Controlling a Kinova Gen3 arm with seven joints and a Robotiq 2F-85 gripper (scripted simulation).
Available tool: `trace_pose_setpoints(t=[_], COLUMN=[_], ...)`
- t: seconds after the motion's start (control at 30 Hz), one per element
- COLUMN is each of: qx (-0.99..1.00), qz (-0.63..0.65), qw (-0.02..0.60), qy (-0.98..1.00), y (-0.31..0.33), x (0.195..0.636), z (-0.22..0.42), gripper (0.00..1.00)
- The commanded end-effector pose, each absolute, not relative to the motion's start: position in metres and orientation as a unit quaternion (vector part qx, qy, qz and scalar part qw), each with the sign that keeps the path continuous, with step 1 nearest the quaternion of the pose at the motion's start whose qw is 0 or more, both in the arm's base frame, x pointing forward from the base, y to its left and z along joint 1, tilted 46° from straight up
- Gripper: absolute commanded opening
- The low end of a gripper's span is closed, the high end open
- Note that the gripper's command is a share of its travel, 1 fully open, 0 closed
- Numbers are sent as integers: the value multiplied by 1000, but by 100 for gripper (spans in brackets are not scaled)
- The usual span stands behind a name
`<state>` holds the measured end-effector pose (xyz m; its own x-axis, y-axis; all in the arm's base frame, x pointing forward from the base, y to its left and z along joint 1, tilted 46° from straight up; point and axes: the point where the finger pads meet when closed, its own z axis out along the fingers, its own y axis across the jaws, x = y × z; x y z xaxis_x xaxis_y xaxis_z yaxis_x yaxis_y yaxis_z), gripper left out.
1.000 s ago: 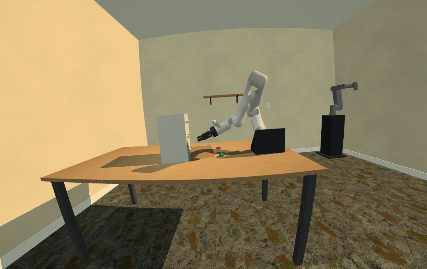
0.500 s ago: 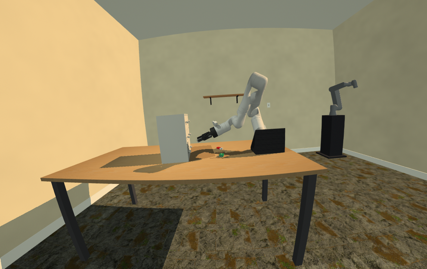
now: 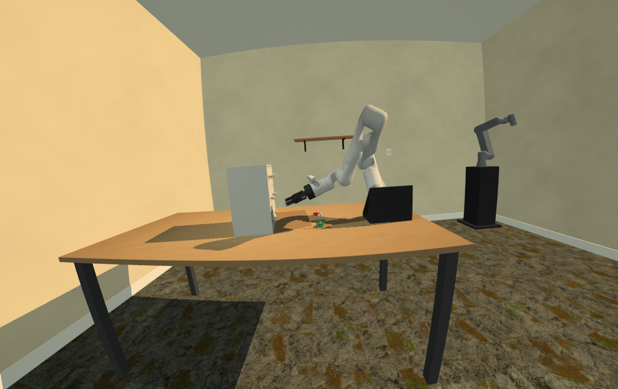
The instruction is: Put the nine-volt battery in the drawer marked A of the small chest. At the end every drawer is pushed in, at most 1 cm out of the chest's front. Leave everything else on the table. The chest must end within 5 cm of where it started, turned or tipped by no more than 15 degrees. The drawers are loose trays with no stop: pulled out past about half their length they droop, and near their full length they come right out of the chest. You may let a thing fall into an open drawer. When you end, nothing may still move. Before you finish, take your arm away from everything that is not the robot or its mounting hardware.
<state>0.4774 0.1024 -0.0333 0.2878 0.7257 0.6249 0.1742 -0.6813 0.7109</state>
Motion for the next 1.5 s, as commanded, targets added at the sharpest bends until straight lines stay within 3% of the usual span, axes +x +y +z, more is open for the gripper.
trace_pose_setpoints(t=[0.0, 1.47], qx=[757, 757], qz=[518, 518], qw=[266, 266], qy=[297, 297], y=[103, 91], x=[478, 479], z=[-33, -45], gripper=[100, 100])
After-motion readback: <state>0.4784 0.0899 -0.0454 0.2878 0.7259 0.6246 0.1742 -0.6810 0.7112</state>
